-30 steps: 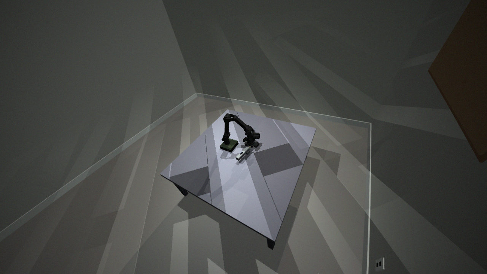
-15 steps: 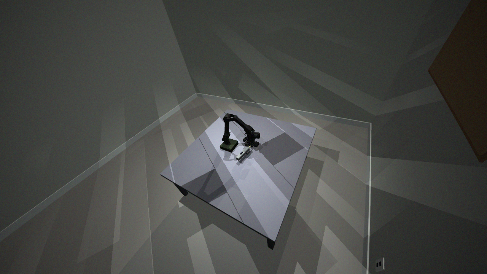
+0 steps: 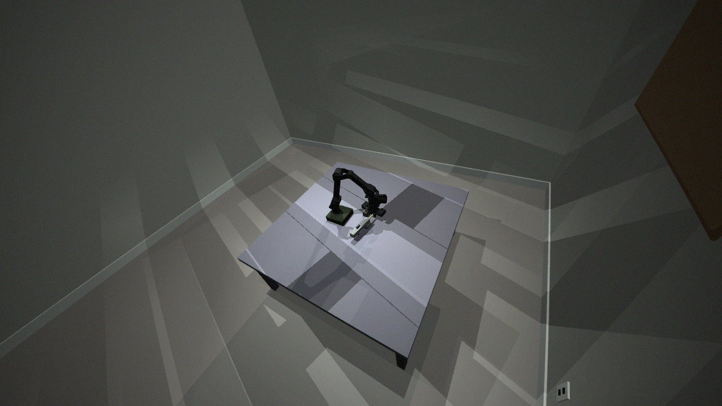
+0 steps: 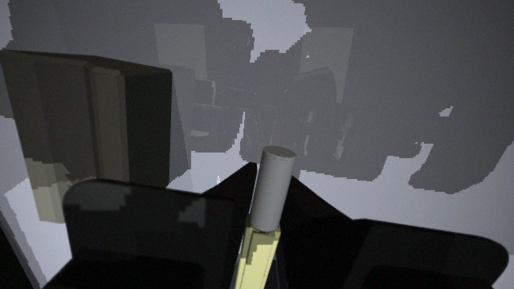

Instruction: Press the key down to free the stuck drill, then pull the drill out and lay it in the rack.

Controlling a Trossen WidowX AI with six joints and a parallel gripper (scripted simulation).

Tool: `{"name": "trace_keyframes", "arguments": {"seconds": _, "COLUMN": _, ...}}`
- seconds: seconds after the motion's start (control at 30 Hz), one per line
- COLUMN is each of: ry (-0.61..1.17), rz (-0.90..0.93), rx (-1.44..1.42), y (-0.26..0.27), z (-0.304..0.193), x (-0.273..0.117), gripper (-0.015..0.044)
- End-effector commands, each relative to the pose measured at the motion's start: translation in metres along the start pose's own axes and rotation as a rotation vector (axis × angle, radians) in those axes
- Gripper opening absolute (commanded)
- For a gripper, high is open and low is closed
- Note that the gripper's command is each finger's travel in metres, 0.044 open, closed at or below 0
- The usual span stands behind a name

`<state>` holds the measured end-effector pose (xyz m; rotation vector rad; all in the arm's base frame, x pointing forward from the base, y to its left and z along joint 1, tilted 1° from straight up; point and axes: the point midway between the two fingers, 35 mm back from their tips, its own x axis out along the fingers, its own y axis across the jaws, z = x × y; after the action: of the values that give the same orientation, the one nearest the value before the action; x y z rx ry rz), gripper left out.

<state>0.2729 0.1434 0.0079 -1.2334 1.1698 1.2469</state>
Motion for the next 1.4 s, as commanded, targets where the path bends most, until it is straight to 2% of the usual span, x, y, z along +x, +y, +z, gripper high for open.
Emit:
{"name": "trace_keyframes", "arguments": {"seconds": 0.0, "ry": -0.004, "rz": -0.002, "rx": 0.003, "y": -0.002, "z": 0.008, "x": -0.001, "gripper": 0.0000}}
{"name": "trace_keyframes", "arguments": {"seconds": 0.97, "ry": -0.008, "rz": -0.002, "rx": 0.003, "y": -0.001, "z": 0.050, "x": -0.001, "gripper": 0.0000}}
{"name": "trace_keyframes", "arguments": {"seconds": 1.37, "ry": -0.008, "rz": -0.002, "rx": 0.003, "y": 0.000, "z": 0.045, "x": -0.007, "gripper": 0.0000}}
